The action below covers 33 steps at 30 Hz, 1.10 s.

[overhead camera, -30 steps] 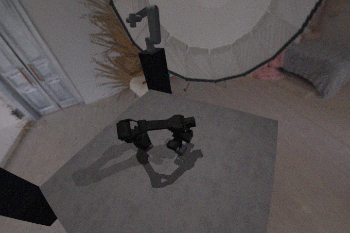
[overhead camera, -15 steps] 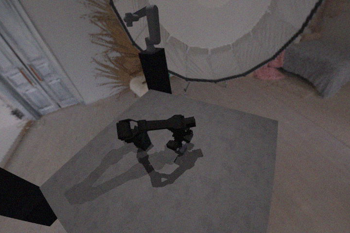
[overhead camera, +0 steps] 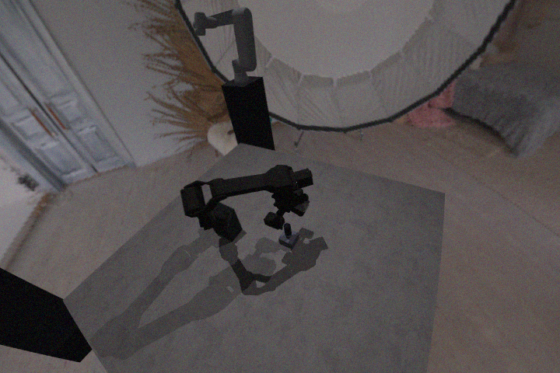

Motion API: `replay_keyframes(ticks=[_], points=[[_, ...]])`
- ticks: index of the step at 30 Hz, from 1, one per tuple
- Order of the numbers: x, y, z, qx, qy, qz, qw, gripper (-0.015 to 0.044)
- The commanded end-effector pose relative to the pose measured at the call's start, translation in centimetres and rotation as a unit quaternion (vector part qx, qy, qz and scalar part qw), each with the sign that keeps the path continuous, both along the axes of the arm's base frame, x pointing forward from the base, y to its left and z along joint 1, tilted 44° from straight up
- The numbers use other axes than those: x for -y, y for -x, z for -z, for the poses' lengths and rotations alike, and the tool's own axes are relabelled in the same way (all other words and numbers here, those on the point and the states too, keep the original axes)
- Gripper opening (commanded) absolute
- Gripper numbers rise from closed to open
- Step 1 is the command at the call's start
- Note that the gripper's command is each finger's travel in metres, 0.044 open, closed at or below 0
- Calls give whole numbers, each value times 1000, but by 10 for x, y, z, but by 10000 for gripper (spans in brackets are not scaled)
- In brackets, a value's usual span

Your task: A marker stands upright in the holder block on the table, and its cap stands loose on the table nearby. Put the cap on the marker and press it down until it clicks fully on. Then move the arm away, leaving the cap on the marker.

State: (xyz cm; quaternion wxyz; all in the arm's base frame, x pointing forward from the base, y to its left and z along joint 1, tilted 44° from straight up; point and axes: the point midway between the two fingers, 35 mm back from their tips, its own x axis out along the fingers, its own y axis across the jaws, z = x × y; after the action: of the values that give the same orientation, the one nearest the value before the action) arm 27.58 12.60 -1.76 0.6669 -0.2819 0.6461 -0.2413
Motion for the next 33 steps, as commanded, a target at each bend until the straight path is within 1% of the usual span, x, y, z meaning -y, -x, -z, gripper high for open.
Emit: replay_keyframes(ticks=[1, 4, 18, 33], points=[[-2, 1, -8, 0, 0, 8, 1000, 440], [4, 1, -1, 1, 2, 7, 1000, 361], [4, 1, -1, 1, 2, 7, 1000, 0], [10, 1, 5, 1, 2, 7, 1000, 0]])
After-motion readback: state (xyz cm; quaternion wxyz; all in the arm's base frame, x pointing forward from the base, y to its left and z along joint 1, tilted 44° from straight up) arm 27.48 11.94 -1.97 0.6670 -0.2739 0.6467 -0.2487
